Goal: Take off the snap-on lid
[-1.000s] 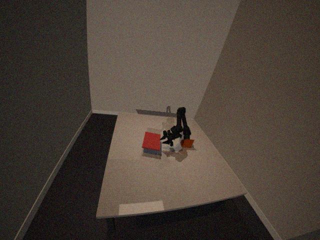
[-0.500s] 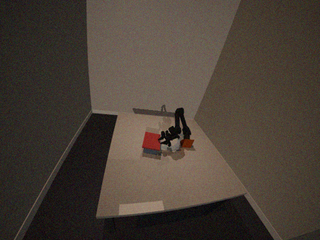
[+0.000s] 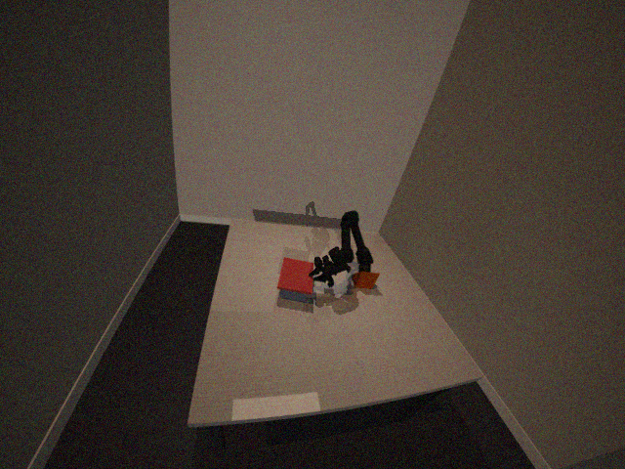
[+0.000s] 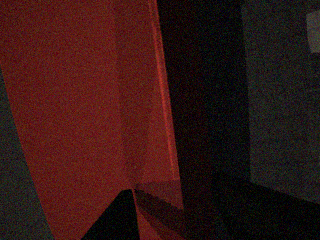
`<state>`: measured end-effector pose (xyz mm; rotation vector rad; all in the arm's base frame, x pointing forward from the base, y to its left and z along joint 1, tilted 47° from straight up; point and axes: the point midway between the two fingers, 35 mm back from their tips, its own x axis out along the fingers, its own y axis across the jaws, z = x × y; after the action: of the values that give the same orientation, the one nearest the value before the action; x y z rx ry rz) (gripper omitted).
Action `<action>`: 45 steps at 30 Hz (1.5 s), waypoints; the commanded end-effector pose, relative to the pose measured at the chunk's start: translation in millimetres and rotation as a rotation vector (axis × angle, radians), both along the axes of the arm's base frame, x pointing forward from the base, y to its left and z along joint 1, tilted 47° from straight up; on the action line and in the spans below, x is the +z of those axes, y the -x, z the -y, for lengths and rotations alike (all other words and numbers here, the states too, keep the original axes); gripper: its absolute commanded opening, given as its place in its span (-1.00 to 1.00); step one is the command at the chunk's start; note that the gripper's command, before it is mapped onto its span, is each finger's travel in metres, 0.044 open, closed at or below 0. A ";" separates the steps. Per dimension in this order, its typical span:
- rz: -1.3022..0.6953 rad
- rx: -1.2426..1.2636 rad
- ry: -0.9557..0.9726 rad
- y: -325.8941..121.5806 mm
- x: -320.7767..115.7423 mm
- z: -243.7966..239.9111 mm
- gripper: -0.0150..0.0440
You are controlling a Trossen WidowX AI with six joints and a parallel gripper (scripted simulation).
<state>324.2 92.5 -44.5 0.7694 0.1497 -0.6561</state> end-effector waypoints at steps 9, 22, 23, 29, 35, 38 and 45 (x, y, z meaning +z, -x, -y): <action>-0.006 0.004 0.001 0.3 -1.0 0.1 -0.48; 0.000 0.000 0.000 0.4 1.3 -1.6 -0.49; 0.000 0.000 0.000 0.4 1.5 -1.7 -0.49; 0.000 0.000 0.000 0.6 2.3 -2.6 -0.49; 0.000 0.000 0.000 0.9 3.2 -3.4 -0.49; 0.000 0.000 0.000 1.0 3.6 -3.9 -0.49; -0.001 0.000 0.000 1.3 4.6 -4.9 -0.49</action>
<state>323.5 94.3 -42.2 0.7667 0.1557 -0.6625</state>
